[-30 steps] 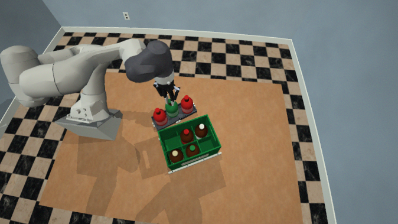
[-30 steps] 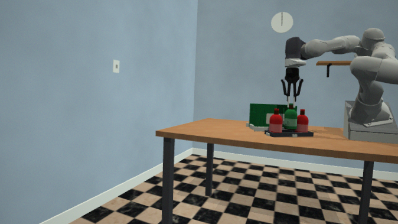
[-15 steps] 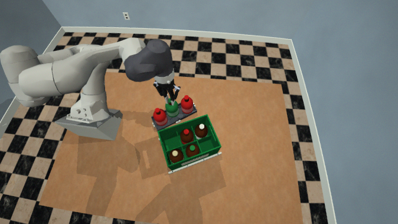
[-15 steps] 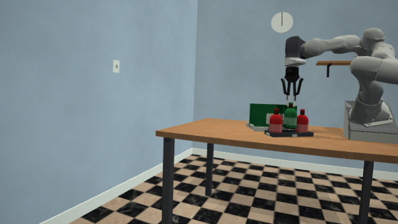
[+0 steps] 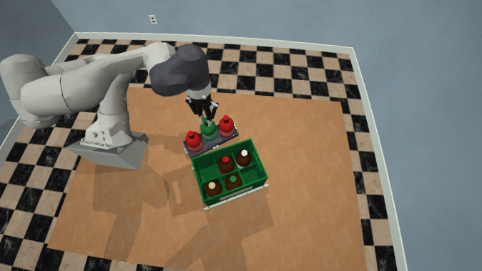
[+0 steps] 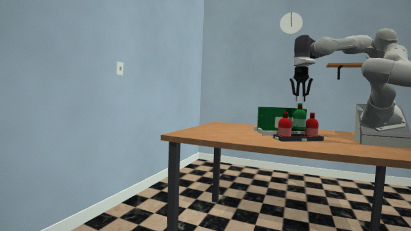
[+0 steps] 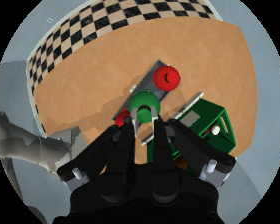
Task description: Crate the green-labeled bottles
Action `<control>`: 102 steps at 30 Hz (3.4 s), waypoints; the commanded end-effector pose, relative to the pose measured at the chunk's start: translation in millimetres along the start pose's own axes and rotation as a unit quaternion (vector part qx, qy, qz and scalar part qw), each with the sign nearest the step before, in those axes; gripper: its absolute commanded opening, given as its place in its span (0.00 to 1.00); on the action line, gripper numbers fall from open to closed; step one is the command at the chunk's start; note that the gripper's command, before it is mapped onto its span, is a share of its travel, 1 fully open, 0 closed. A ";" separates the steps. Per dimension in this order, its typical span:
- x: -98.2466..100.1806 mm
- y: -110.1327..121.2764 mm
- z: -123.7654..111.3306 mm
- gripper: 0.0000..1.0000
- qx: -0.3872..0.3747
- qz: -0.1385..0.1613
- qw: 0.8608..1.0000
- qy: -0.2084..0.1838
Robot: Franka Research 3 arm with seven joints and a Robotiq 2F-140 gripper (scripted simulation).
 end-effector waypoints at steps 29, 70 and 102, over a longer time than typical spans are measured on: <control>31.6 4.4 -0.8 0.00 0.001 -0.003 1.000 0.003; 32.7 4.5 -0.8 0.00 0.001 -0.003 1.000 0.003; 44.0 4.0 -0.4 0.00 0.001 -0.003 1.000 0.003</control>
Point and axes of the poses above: the point where the finger pads meet when closed, its own x axis back along the fingers, its own y axis across the jaws, z = x × y, the point moved 6 cm from there along x, back along the fingers, and after that the axes turned 10 degrees about -x, right-handed, at the moved point
